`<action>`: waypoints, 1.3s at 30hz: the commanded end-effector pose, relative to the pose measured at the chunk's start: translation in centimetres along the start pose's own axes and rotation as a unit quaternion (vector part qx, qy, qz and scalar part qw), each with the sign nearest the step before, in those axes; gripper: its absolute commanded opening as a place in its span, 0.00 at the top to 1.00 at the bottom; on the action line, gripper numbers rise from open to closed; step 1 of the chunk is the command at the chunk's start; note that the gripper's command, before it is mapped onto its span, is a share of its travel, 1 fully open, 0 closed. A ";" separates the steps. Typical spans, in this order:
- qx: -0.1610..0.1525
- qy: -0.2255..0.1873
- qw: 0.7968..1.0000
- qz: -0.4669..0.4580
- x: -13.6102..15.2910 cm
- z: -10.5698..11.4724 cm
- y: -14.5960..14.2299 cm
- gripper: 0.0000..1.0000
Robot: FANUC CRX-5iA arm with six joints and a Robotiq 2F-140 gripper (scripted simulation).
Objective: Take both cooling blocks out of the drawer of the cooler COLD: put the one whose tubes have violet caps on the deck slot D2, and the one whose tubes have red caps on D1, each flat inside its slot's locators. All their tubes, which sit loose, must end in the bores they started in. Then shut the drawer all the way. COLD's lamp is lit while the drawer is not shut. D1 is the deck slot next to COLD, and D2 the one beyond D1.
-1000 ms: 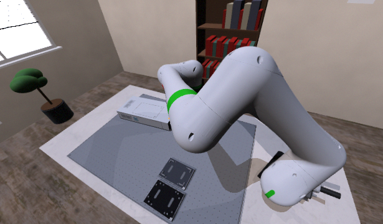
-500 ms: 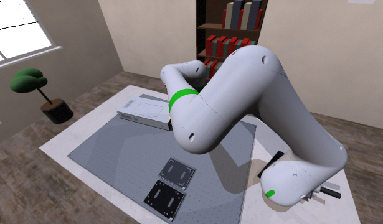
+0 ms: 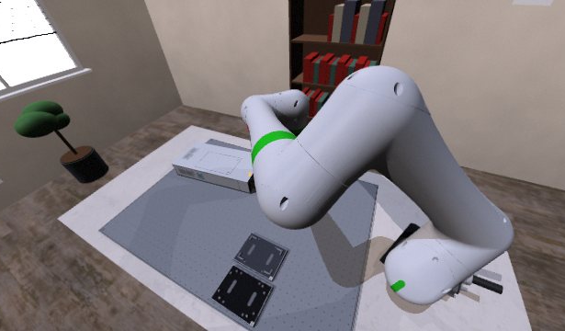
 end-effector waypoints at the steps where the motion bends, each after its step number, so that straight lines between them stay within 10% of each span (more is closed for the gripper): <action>1: 0.000 0.001 1.000 0.000 0.0 0.1 0.3 0.66; 39: 0.000 0.001 1.000 0.000 0.3 0.1 4.8 0.66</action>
Point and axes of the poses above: the point where the finger pads meet when closed, its own z axis back along the fingers, its own y axis across the jaws, x = y × z, the point moved 8 cm from there along z, back along the fingers, and after that the axes turned 4 degrees about z, right-handed, at the moved point
